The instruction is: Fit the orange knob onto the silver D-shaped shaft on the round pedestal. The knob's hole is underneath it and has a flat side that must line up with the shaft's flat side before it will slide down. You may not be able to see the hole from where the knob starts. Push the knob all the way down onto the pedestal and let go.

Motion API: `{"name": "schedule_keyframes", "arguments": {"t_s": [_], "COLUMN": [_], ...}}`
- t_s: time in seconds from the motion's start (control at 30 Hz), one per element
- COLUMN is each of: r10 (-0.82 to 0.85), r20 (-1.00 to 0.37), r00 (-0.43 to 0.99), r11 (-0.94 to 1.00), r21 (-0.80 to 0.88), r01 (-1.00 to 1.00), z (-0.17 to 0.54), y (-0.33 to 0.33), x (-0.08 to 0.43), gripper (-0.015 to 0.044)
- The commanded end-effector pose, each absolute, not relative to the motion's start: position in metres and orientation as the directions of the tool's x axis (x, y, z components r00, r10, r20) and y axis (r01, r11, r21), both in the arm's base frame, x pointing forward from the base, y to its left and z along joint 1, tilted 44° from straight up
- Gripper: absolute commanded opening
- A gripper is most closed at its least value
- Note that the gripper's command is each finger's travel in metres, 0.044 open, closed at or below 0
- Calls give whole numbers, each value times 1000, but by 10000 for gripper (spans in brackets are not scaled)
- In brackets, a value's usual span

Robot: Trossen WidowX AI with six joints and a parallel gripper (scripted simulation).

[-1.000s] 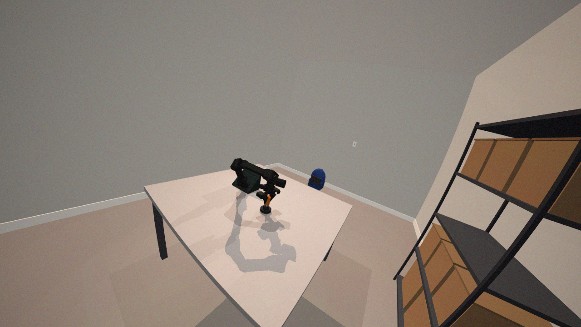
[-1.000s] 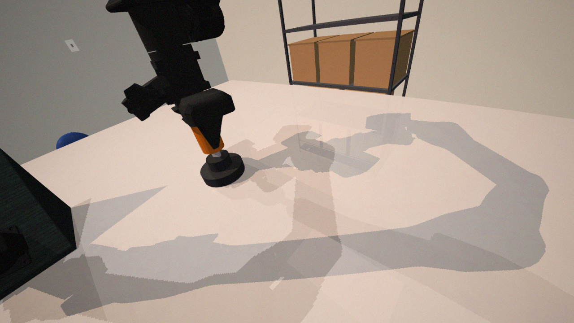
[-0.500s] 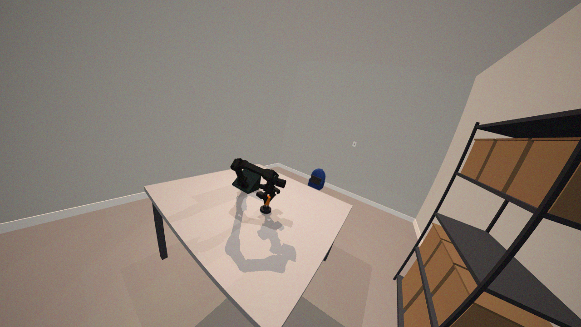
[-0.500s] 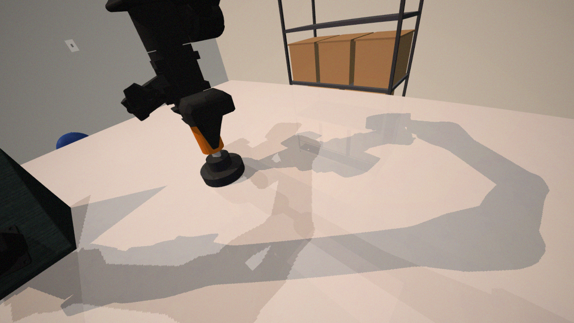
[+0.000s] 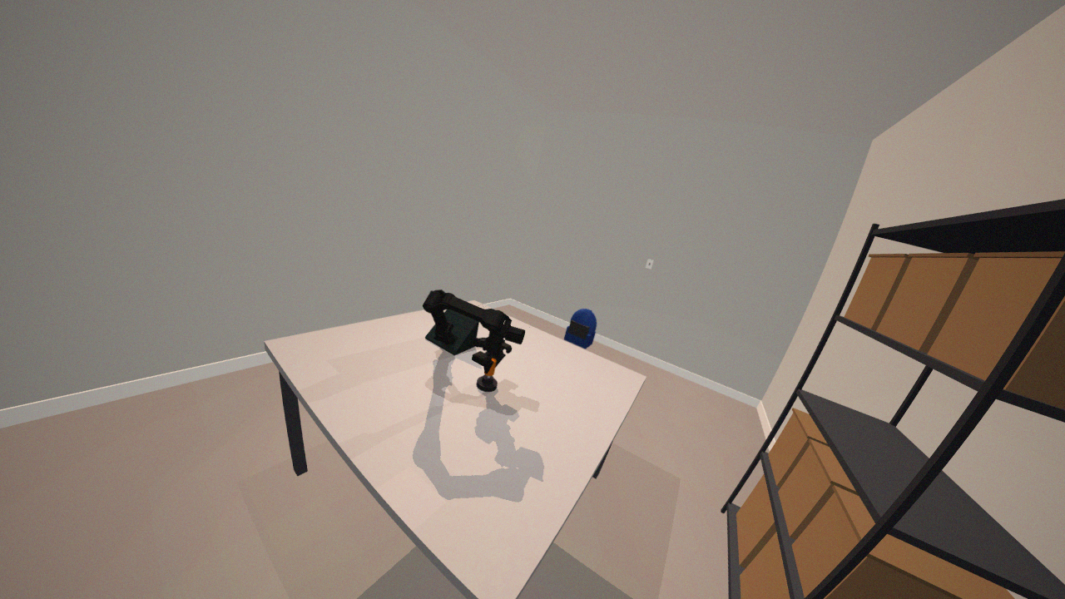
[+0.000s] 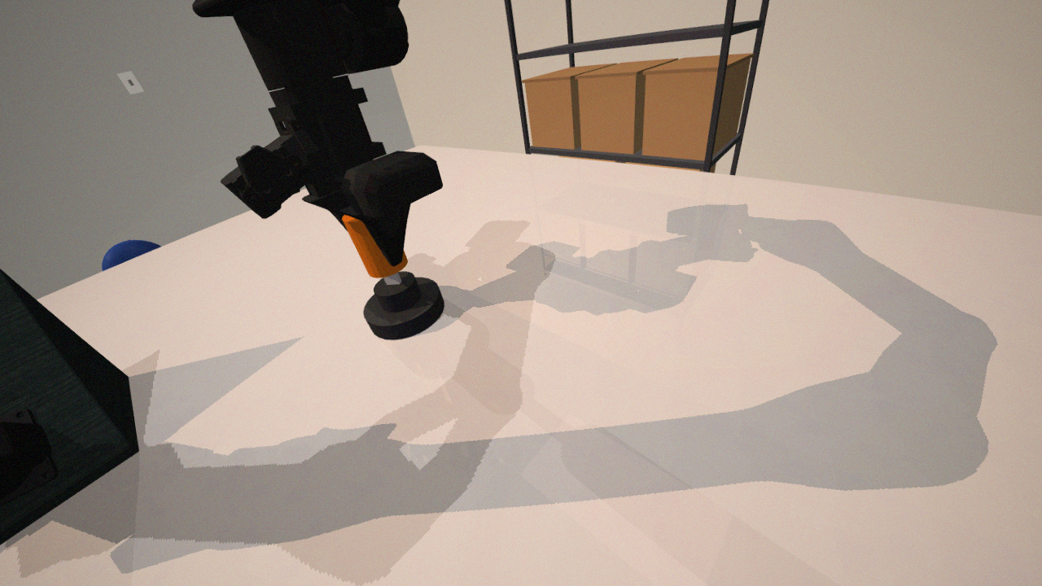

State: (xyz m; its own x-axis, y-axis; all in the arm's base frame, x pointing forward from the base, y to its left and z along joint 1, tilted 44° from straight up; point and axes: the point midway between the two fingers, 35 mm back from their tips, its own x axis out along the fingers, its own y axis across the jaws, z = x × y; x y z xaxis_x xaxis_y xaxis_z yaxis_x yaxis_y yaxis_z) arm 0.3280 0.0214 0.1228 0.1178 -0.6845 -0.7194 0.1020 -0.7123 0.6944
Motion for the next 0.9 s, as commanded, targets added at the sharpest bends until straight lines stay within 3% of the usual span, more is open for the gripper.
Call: {"name": "schedule_keyframes", "arguments": {"t_s": [0.0, 0.87], "r10": [-682, -682], "r20": [-721, -721], "r00": [122, 122], "r11": [-711, -711], "r21": [693, 693], "r01": [117, 117], "z": [122, 122], "y": [22, 23], "x": [328, 327], "gripper": [0, 0]}}
